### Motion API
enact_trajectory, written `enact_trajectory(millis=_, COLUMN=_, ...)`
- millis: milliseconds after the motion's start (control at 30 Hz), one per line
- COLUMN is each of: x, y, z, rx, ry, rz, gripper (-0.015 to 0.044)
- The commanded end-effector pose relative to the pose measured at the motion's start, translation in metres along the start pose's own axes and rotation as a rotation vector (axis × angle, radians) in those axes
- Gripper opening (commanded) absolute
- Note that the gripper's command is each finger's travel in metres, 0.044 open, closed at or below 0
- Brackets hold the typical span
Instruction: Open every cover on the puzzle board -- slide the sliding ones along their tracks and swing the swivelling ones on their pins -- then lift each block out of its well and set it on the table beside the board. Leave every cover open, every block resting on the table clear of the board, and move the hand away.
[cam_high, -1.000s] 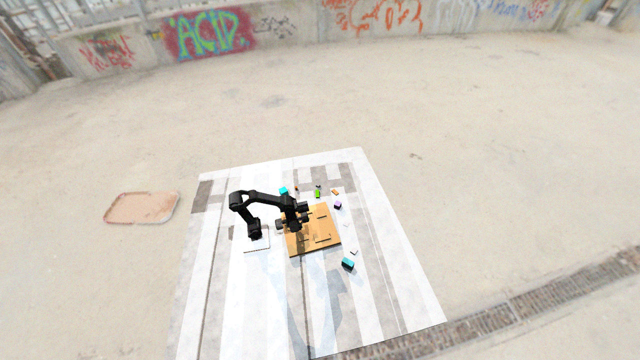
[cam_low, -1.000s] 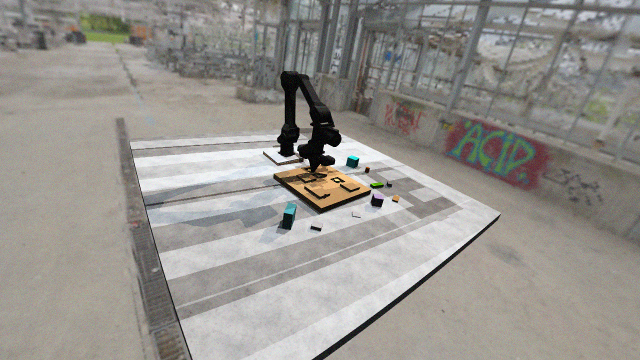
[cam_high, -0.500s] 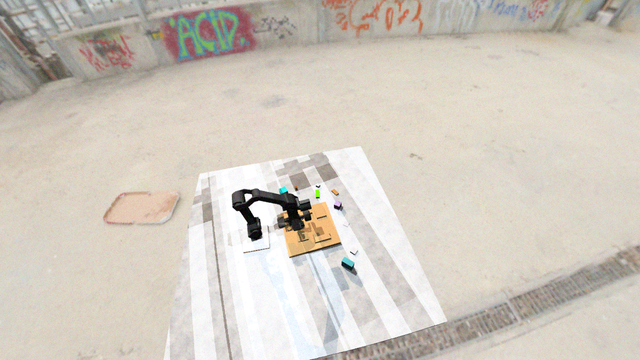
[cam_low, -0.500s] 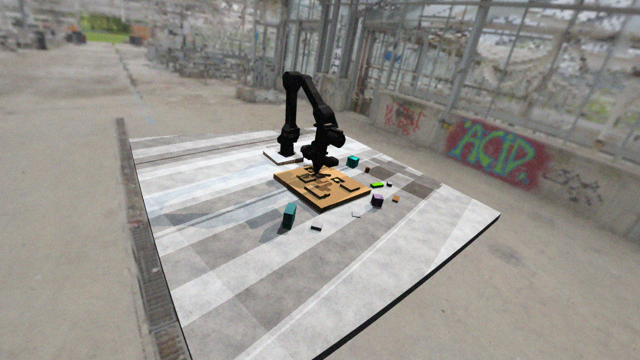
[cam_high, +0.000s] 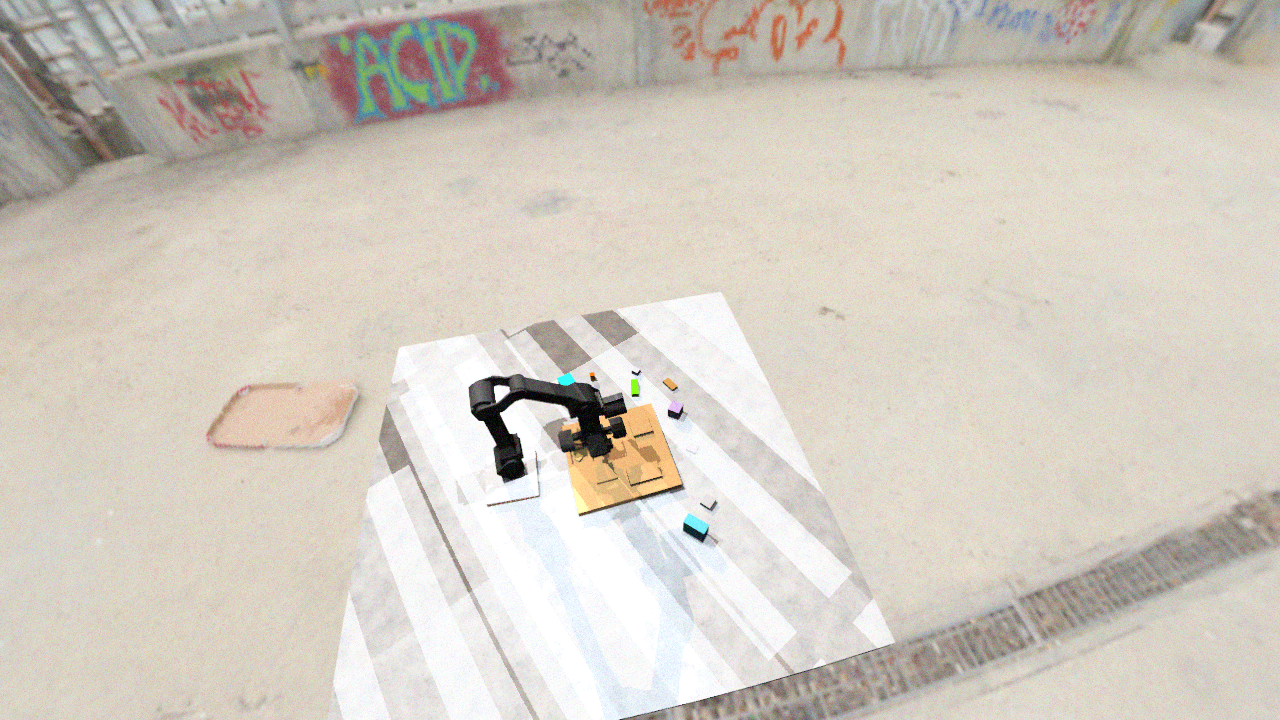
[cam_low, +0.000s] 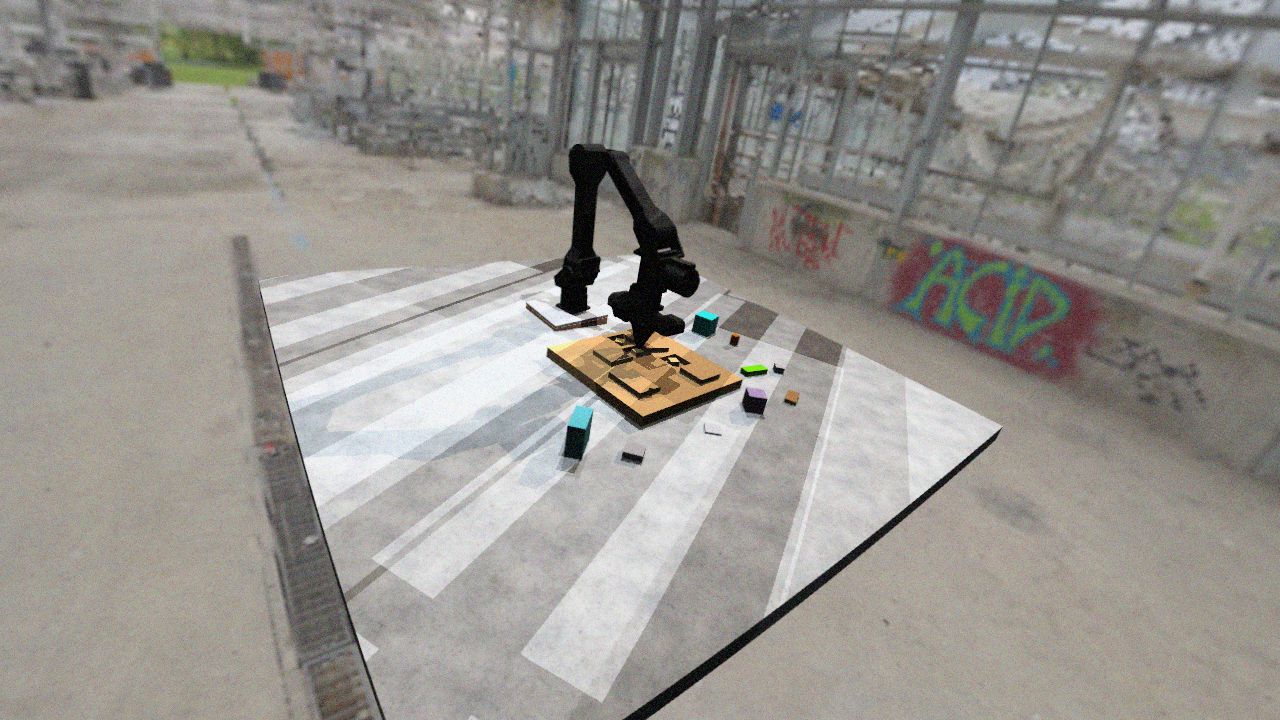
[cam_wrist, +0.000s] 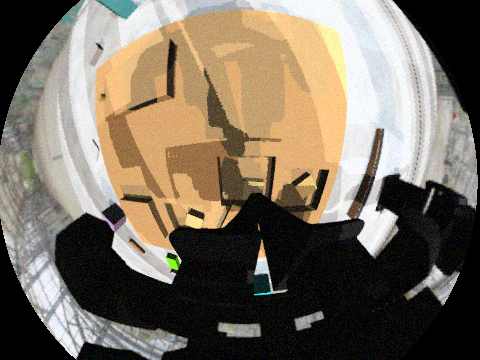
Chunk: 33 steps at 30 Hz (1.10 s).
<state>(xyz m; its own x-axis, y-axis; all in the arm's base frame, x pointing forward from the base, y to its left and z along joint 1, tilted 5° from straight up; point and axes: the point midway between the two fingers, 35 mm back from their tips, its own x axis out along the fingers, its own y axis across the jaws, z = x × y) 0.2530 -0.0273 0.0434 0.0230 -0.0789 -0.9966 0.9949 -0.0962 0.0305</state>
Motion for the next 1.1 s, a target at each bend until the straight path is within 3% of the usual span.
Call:
enact_trajectory(millis=0, x=0.000, y=0.005, z=-0.003, rx=0.003, ry=-0.002, rz=0.002, gripper=0.0000)
enact_trajectory(millis=1067, x=-0.008, y=0.023, z=-0.026, rx=0.003, ry=0.000, rz=0.004, gripper=0.0000)
